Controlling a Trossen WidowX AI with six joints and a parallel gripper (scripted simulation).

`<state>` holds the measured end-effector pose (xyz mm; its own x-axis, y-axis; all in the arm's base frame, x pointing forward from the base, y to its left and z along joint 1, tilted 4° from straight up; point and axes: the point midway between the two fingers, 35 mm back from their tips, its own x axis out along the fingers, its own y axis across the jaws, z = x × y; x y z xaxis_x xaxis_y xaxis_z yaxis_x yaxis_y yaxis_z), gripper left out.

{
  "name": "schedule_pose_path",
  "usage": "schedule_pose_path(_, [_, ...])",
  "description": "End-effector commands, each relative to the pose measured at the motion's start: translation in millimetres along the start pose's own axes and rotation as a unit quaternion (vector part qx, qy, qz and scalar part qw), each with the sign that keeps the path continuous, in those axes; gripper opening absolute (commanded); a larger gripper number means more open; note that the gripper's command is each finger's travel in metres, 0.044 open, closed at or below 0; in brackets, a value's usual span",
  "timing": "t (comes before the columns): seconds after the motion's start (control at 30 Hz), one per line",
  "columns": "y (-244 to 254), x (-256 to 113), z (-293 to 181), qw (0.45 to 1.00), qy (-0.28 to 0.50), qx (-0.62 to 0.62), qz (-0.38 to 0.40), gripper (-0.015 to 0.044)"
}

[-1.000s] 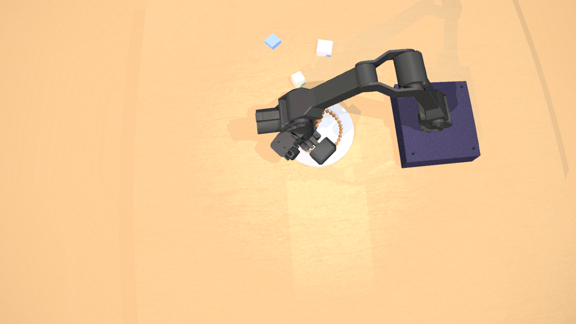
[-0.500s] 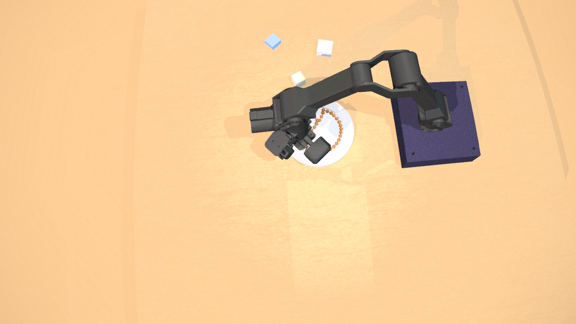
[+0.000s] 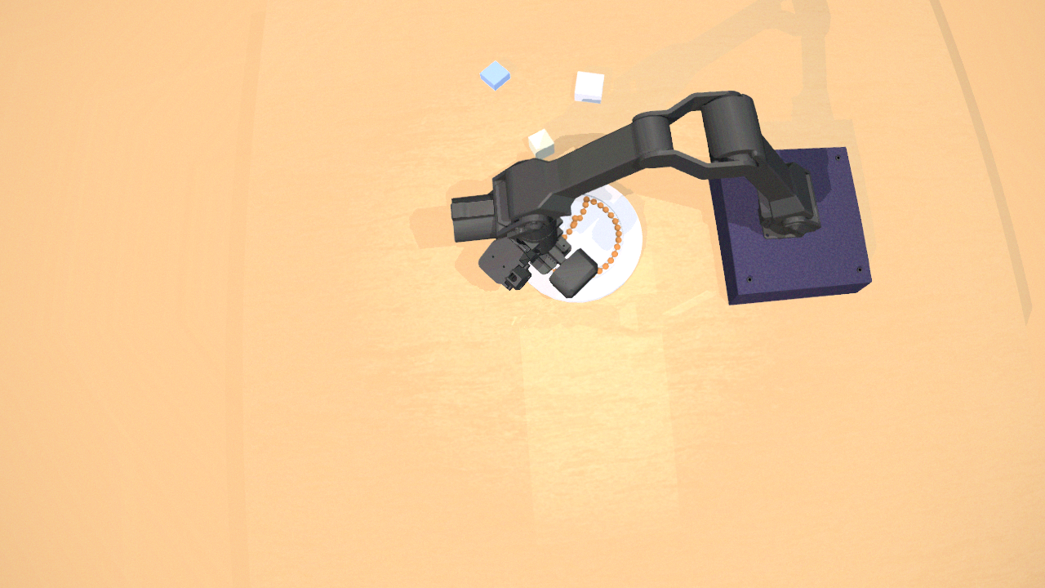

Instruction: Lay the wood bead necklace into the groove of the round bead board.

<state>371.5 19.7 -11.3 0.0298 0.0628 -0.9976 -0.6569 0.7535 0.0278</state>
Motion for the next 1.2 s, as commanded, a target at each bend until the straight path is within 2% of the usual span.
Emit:
schedule_pose_path(0.0, [0.2, -0.4, -0.3, 1.000, 0.000, 0.000, 0.000, 0.0157])
schedule_pose_path(0.37, [0.7, -1.4, -0.9, 1.000, 0.001, 0.000, 0.001, 0.0440])
schedule_pose_path(1.17, [0.7, -4.5, -0.9, 1.000, -0.001, -0.002, 0.001, 0.0440])
